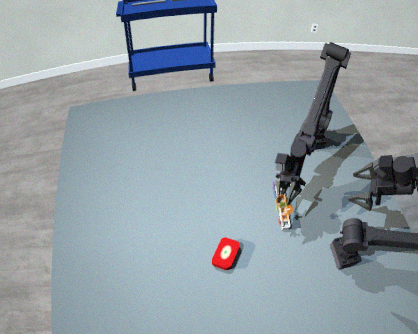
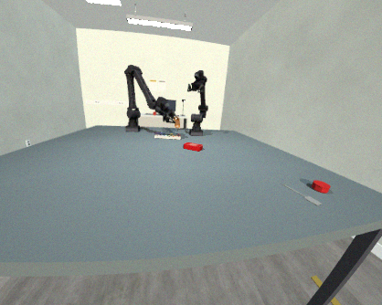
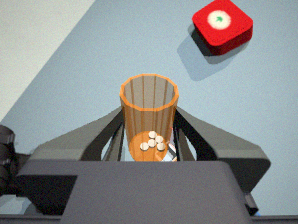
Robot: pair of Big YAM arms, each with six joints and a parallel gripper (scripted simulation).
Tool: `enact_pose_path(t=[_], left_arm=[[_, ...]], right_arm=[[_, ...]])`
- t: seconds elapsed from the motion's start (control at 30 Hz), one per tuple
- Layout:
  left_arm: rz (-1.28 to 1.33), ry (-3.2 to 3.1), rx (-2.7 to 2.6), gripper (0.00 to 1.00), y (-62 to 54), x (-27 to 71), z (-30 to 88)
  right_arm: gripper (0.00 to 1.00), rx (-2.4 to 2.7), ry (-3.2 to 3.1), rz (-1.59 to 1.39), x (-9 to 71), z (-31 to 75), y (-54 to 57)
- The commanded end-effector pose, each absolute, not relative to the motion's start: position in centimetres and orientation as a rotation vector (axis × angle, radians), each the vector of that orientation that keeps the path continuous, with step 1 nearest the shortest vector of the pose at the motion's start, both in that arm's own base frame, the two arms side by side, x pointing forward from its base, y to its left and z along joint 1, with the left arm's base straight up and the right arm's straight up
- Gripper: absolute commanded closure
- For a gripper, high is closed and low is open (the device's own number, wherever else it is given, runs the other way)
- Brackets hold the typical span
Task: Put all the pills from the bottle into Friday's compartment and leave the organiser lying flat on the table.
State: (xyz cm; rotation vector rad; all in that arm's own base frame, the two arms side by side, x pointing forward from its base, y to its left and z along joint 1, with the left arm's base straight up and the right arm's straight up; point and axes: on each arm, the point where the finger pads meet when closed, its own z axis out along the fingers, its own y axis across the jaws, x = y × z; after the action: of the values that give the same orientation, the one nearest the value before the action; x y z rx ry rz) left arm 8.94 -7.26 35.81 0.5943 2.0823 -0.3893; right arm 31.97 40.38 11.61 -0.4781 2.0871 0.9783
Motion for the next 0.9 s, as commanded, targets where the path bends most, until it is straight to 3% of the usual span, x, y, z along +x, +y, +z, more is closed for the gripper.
enact_pose_path(t=[0.0,0.43,0.87], left_arm=[[-0.432,2.005,0.702,0.00,-8.7,8.4,37.5],[-0.584,1.923,0.900,0.00,-11.1,6.0,37.6],[-0.666,1.839,1.024,0.00,-12.4,4.5,38.1]], right_arm=[[0.64,-0.416,2.184,1.074,30.2,12.4,35.7],[0.64,-0.350,2.369,1.220,23.8,9.3,28.6],[0.64,-0.397,2.365,1.236,23.6,9.5,28.9]])
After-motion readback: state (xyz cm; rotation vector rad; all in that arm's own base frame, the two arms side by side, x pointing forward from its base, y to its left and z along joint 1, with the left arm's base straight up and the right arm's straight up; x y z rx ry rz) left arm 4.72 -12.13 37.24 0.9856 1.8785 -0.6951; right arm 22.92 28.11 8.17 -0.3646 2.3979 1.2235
